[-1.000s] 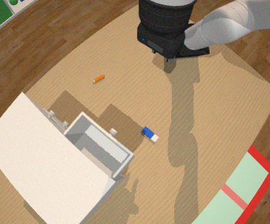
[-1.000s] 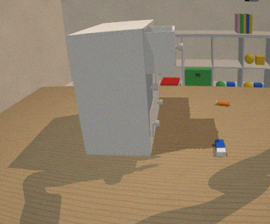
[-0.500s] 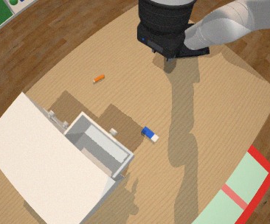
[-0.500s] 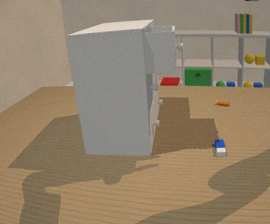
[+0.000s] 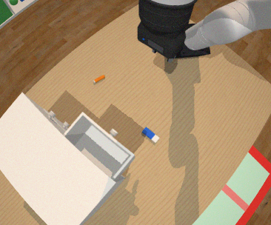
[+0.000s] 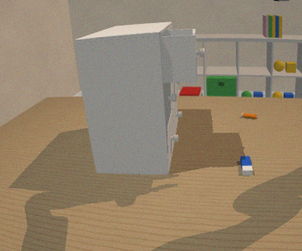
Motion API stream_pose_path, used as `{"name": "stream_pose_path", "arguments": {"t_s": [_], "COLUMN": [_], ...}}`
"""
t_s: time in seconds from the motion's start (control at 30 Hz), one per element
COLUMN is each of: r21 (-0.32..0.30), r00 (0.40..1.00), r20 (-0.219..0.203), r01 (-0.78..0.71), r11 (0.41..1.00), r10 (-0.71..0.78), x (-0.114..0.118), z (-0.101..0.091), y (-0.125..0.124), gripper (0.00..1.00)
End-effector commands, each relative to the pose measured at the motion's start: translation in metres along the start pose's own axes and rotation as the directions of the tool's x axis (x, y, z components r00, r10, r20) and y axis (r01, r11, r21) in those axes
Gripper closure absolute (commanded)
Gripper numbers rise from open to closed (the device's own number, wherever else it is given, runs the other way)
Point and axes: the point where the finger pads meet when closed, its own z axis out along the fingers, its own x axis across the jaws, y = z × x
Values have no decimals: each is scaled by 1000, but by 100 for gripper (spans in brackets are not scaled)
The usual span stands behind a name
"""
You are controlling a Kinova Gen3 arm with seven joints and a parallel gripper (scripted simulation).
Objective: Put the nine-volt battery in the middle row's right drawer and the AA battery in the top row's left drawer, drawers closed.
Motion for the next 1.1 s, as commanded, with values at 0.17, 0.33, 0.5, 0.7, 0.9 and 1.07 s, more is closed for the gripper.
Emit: {"name": "stream_pose_path", "arguments": {"t_s": [0.17,0.33,0.5,0.7,0.9,1.07], "r21": [-4,-12,-23,-31,-36,-33], "r00": [1000,999,997,993,982,972], "r20": [2,8,15,18,18,16], "r01": [-8,-31,-72,-115,-188,-234], "r11": [1000,999,997,993,981,972], "r10": [8,31,72,116,189,235], "x": [-7,-26,-61,-98,-159,-196], "z": [0,0,7,21,64,108], "y": [-1,-3,-6,-6,0,6], "gripper": [33,33,33,33,33,33]}}
